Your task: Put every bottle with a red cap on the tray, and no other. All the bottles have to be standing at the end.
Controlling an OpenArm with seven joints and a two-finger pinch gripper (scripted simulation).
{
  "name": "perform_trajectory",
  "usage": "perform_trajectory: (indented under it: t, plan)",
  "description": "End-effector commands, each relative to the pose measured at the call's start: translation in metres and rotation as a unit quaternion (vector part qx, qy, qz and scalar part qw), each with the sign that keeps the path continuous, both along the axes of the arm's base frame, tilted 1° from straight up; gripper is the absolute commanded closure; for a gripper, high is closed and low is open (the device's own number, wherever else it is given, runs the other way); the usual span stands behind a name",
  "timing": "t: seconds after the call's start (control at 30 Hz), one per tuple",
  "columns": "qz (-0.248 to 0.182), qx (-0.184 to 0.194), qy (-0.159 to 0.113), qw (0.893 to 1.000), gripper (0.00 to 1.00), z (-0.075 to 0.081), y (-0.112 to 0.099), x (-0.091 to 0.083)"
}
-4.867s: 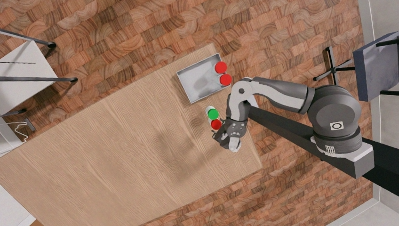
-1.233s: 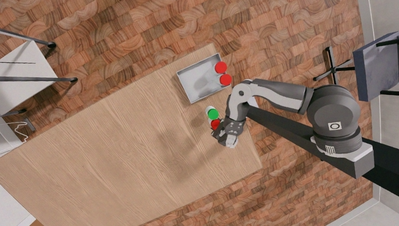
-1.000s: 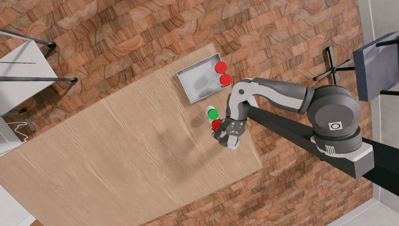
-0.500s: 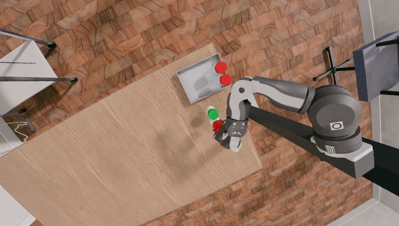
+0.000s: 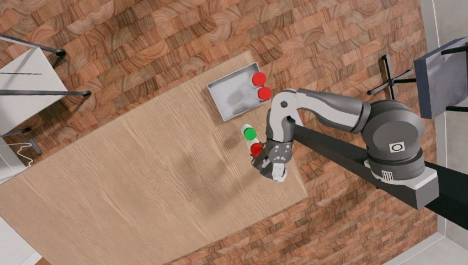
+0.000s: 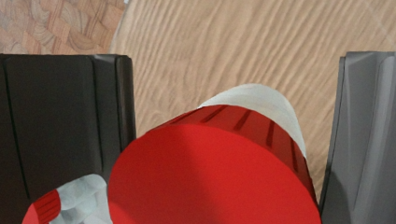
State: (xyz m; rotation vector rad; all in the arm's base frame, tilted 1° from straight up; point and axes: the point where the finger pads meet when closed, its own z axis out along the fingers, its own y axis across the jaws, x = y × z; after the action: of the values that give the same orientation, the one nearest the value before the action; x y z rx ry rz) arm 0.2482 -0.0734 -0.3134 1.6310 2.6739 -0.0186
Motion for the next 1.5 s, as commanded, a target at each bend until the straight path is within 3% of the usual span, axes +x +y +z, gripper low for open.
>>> perform_trajectory:
  t: [0.0, 0.23, 0.5, 0.8, 1.17, 1.47]
  plan:
    - [-0.002, 0.001, -0.004, 1.0, 1.0, 0.009, 0.001, 0.003]
    - [-0.003, 0.002, -0.004, 1.0, 1.0, 0.031, 0.001, 0.004]
    - [-0.002, 0.001, -0.004, 1.0, 1.0, 0.032, 0.001, 0.003]
    - [-0.003, 0.001, -0.004, 1.0, 1.0, 0.056, 0.002, 0.004]
    - [-0.002, 0.001, -0.003, 1.0, 1.0, 0.054, -0.002, 0.002]
    - [-0.002, 0.001, -0.003, 1.0, 1.0, 0.054, -0.024, -0.007]
